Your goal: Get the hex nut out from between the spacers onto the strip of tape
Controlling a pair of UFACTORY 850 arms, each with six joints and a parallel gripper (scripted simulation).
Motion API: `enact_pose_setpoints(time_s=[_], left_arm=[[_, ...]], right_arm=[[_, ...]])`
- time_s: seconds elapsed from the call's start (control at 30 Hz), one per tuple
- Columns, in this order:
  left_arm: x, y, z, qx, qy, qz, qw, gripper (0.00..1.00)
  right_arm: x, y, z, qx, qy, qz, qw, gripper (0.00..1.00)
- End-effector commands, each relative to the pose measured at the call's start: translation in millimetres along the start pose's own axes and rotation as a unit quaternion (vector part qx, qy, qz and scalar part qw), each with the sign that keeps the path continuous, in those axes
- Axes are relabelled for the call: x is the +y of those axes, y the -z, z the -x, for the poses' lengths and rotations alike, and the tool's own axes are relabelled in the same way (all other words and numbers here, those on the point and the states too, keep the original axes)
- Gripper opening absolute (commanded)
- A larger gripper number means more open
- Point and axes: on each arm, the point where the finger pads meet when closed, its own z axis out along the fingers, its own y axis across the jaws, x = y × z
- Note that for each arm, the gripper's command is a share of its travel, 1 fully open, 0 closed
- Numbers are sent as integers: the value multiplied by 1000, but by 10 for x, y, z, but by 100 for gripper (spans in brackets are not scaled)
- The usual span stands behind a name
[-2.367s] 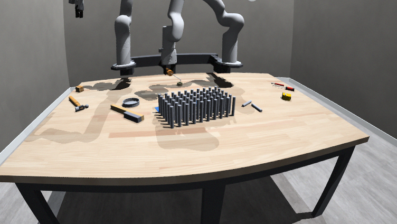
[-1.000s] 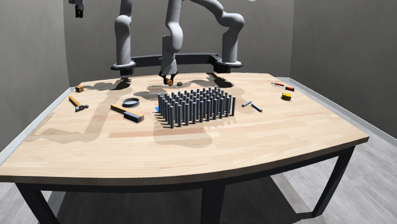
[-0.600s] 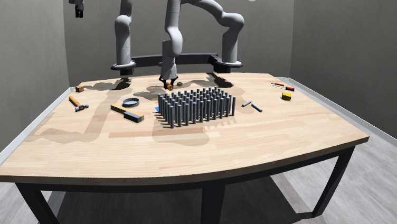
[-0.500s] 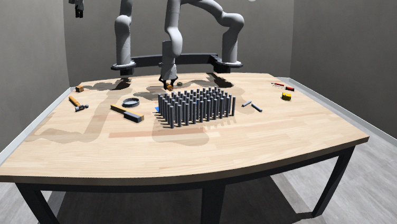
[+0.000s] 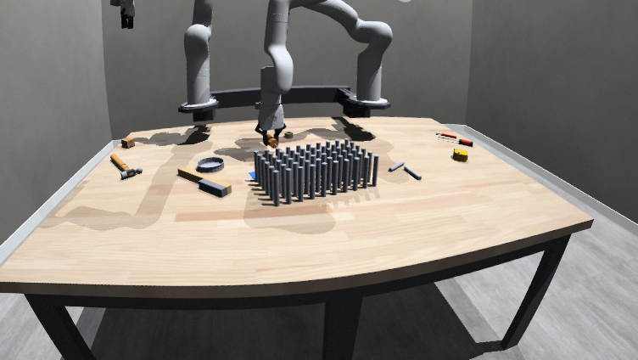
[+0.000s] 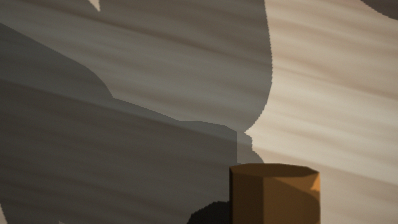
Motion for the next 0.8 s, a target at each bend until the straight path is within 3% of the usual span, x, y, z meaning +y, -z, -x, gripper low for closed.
enact_pose_setpoints(time_s=[0.0,0.47,0.77], left_arm=[[-8,5,1,0,0,-1,1000,0],[-8,-80,2,0,0,-1,1000,0],[-9,-273,2,0,0,-1,1000,0]], right_arm=[[0,10,-5,1,0,0,1000,100],[0,10,-5,1,0,0,1000,100],[0,10,-5,1,0,0,1000,100]])
